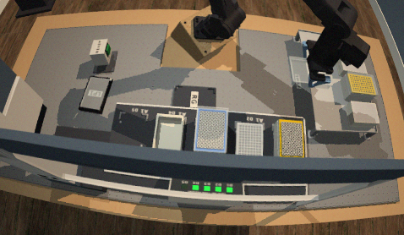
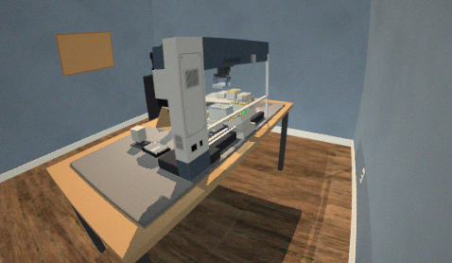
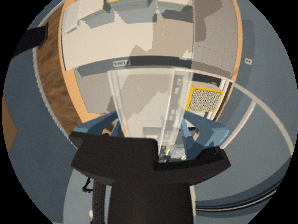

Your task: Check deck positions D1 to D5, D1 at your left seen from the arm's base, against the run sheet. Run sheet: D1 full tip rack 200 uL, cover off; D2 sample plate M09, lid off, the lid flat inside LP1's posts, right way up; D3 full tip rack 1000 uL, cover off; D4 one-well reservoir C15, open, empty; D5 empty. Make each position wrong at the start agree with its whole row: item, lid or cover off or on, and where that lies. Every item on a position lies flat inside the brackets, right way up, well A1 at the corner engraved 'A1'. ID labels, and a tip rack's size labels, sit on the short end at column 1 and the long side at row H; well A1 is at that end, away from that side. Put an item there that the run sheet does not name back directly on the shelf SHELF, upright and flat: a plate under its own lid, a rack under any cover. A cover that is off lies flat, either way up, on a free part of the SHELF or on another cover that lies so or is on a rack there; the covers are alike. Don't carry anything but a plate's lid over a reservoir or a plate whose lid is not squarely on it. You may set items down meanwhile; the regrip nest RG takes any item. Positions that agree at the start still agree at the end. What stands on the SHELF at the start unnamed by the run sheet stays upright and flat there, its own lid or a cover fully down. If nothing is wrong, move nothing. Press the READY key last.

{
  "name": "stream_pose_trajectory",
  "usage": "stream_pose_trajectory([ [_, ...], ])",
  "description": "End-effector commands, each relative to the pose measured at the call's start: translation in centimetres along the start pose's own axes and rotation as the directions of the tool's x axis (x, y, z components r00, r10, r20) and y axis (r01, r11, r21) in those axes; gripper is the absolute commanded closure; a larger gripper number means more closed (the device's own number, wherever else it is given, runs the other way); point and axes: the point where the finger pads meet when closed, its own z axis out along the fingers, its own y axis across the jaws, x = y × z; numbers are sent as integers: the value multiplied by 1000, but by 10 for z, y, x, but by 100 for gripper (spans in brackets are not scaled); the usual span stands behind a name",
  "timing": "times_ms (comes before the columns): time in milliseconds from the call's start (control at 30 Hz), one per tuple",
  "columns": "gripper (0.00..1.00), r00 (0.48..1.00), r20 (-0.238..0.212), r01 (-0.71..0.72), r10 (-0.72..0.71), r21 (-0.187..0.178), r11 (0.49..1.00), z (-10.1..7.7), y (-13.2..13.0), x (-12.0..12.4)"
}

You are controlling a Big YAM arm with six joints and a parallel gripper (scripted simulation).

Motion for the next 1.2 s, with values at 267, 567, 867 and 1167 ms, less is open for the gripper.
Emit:
stream_pose_trajectory([
  [267, 100, 996, 83, -31, 26, 59, 998, -31, -20, -19],
  [567, 100, 996, 83, -31, 26, 59, 998, -31, -20, -19],
  [867, 100, 999, 36, -9, 9, 21, 1000, -12, 8, -4],
  [1167, 100, 999, 50, -14, 13, 22, 1000, -20, 39, -9],
])
